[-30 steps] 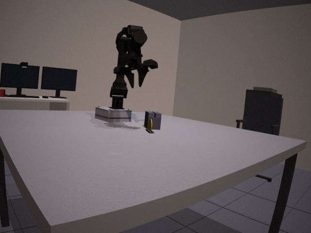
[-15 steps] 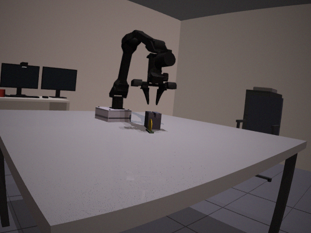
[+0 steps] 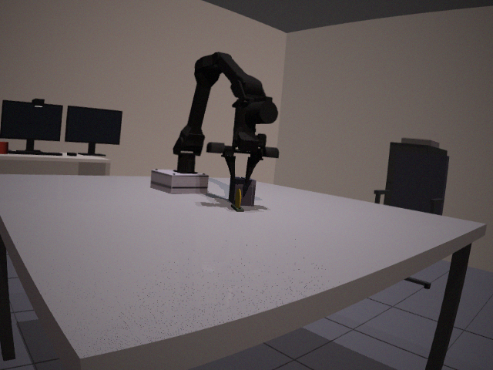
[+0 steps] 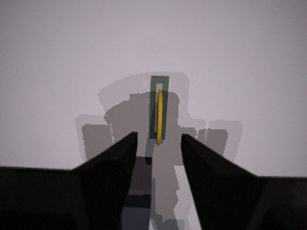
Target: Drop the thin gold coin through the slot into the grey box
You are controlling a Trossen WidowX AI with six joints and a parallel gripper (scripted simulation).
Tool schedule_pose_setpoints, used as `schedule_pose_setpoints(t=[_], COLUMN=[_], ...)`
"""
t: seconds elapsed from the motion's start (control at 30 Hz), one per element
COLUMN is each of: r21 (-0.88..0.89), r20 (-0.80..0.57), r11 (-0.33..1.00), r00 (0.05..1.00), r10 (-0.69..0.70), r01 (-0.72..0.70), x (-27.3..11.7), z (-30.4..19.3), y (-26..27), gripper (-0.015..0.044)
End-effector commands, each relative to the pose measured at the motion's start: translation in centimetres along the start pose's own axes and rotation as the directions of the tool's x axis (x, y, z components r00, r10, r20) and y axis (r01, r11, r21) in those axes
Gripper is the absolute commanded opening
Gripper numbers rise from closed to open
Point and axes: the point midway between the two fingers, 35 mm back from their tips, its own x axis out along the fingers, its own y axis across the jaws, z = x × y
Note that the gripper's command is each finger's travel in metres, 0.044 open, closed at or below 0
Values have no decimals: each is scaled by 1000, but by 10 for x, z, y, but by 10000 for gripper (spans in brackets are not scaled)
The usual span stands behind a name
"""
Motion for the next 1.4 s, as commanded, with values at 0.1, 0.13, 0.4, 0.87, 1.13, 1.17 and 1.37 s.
schedule_pose_setpoints(t=[0.1,0.13,0.4,0.87,1.13,1.17,1.37], r21=[-6,-6,-6,-6,-6,-6,-6], r20=[-8,-8,-8,-8,-8,-8,-8], r11=[1000,1000,1000,1000,1000,1000,1000], r00=[1000,1000,1000,1000,1000,1000,1000], r10=[-6,-6,-6,-6,-6,-6,-6], r01=[6,6,6,6,6,6,6], x=[13,15,28,50,62,63,63], z=[-1,-1,-1,-1,-2,-2,-2], y=[-1,-1,-1,-1,-1,-1,-1], gripper=[161,161,161,161,161,161,29])
